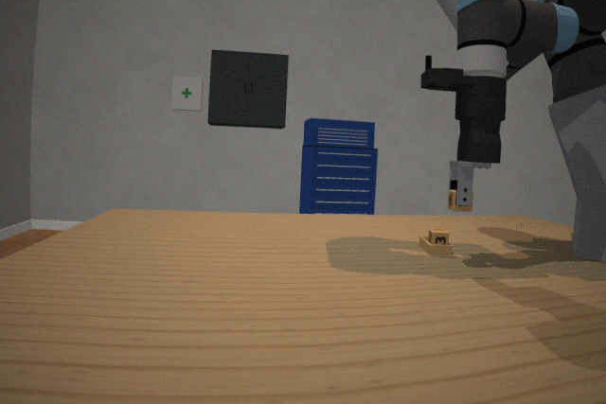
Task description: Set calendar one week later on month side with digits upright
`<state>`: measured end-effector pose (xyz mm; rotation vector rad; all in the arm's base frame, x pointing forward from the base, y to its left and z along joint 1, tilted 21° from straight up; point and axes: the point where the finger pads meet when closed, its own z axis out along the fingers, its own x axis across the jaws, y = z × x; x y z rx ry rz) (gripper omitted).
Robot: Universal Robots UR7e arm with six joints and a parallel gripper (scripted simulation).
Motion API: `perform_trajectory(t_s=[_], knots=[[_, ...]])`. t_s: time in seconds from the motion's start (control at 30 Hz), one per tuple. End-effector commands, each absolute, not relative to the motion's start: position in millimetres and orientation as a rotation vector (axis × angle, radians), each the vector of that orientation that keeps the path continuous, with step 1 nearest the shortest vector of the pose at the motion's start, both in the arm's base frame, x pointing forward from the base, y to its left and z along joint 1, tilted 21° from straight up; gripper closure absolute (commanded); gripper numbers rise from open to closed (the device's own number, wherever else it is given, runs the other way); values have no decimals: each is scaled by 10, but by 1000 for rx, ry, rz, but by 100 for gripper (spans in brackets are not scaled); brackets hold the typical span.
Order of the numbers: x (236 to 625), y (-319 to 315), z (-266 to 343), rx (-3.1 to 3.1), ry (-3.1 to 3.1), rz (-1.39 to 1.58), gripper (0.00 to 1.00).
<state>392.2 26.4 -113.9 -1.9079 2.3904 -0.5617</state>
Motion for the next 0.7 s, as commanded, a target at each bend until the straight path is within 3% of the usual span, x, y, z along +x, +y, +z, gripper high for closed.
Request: perform_trajectory(t_s=[0.0,0.67], knots=[[3973,219,-1273,-1904,2390,-564,43],[4123,57,-1852,-1904,2390,-564,43]])
